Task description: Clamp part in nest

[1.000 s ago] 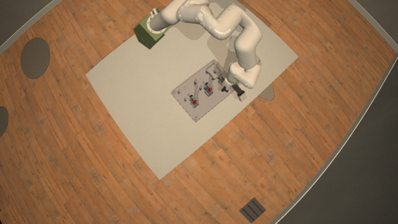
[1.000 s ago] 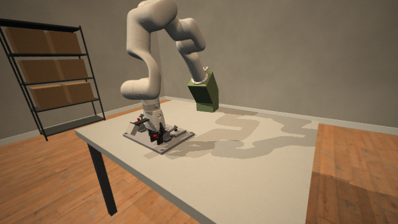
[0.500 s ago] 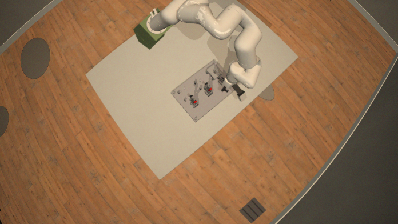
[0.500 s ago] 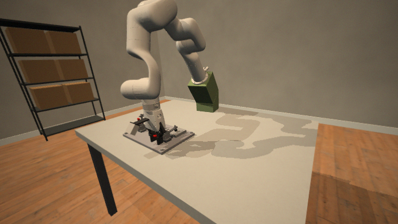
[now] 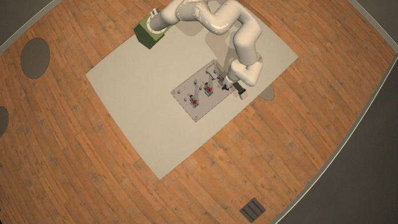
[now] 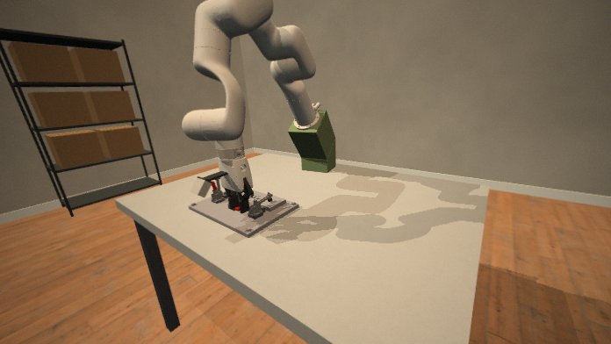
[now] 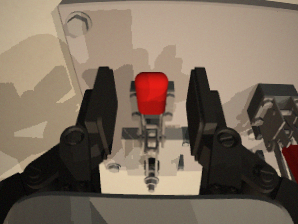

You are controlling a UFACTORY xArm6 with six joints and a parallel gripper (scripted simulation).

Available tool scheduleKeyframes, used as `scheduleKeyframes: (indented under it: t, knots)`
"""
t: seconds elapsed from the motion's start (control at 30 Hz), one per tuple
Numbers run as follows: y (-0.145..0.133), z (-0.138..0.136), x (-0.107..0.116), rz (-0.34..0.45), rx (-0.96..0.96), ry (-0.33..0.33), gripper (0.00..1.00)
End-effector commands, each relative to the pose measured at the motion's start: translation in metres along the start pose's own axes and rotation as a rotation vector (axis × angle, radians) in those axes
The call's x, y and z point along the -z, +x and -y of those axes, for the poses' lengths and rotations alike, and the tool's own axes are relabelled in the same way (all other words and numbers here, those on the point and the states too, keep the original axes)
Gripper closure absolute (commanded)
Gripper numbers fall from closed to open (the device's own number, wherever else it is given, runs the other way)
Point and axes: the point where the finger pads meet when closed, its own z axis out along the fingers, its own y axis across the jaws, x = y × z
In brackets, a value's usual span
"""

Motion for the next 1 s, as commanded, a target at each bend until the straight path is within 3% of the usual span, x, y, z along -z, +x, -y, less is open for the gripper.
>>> scheduleKeyframes:
  t: [0.0, 0.67, 0.7, 0.97]
  knots:
    - [0.0016, 0.0004, 0.0224, -0.004, 0.000, 0.001, 0.53]
    - [0.0015, 0.0004, 0.0292, -0.004, 0.000, 0.001, 0.53]
    - [0.0015, 0.0004, 0.0292, -0.004, 0.000, 0.001, 1.00]
    - [0.0015, 0.0004, 0.0292, -0.004, 0.000, 0.001, 1.00]
